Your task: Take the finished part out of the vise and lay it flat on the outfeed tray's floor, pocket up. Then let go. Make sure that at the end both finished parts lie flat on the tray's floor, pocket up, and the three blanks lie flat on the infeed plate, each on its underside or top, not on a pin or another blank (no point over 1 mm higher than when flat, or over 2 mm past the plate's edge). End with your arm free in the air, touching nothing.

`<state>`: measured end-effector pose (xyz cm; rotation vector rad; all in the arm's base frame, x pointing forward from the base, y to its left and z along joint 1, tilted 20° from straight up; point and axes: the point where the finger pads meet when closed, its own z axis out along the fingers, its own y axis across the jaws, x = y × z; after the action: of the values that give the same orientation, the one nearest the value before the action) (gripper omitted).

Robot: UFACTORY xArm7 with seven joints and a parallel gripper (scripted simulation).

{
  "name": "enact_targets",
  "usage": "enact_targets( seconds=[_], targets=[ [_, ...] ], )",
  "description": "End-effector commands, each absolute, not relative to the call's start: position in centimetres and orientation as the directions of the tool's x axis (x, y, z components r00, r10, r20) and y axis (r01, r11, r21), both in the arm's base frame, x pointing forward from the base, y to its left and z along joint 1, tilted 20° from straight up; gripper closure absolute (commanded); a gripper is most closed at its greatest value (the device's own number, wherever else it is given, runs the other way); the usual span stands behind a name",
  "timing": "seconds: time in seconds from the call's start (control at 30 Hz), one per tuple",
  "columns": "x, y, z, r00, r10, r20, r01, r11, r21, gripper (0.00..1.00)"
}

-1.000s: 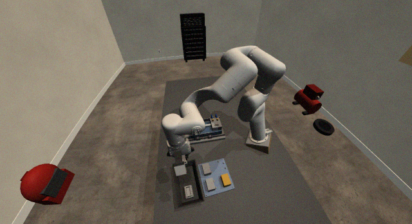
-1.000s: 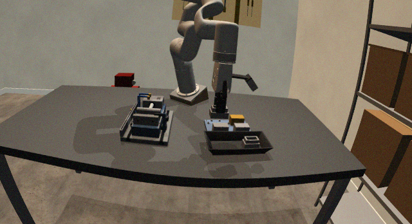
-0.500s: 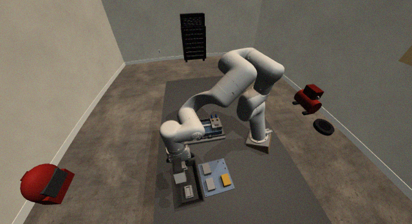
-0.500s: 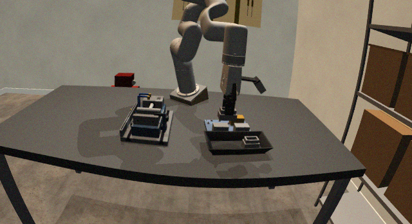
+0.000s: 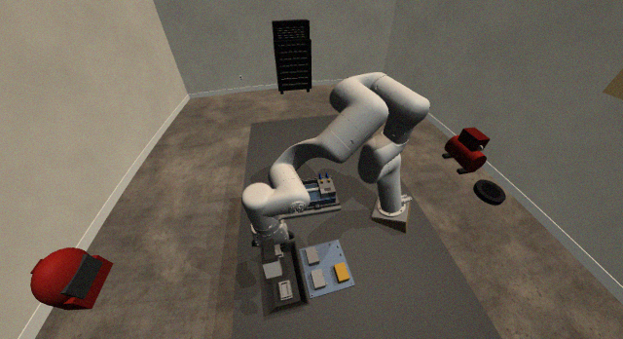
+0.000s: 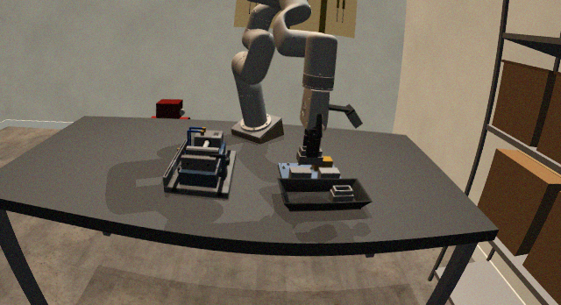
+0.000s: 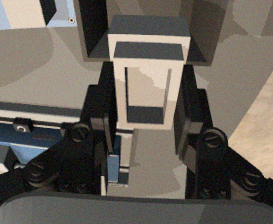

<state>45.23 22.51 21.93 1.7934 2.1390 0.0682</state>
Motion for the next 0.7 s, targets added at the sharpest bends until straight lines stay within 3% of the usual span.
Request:
enact_targets(
  seconds=[0.0, 0.67],
  targets=[
    [45.3, 22.6, 21.9, -0.140, 0.963, -0.231, 0.945, 0.200, 0.259, 1.00],
    [46.0, 22.2, 19.9, -0.141, 0.963, -0.231, 0.945, 0.200, 0.259, 1.00]
  ],
)
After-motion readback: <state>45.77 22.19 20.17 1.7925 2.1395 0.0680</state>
